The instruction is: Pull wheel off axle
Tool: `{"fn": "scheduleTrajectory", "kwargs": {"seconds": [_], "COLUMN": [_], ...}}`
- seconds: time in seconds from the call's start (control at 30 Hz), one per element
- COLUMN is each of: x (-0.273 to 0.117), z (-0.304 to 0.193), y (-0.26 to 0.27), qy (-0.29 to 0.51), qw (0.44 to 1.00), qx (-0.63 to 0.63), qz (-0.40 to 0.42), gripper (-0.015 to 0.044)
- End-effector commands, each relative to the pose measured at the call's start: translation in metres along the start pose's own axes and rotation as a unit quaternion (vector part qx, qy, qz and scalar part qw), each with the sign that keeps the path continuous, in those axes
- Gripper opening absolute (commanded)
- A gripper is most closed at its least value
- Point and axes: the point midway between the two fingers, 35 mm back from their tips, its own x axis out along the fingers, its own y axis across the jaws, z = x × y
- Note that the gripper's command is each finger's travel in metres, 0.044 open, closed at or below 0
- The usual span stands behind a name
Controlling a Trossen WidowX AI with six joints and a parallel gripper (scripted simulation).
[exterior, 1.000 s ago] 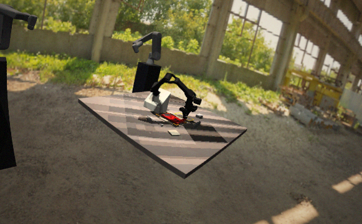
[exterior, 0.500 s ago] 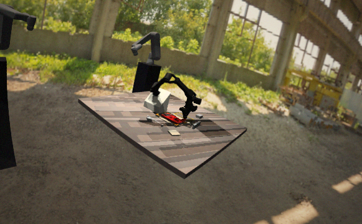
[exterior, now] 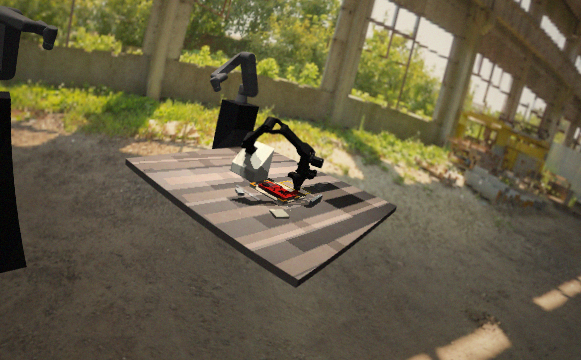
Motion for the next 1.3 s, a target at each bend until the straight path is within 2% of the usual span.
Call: {"fn": "scheduleTrajectory", "kwargs": {"seconds": [0.0, 1.27], "x": [-0.004, -0.016], "z": [0.001, 0.001], "y": [0.000, 0.001], "qy": [-0.002, -0.002], "qw": [1.000, 1.000], "qx": [0.002, 0.000], "qz": [0.001, 0.000], "gripper": [0.0000, 0.0000]}}
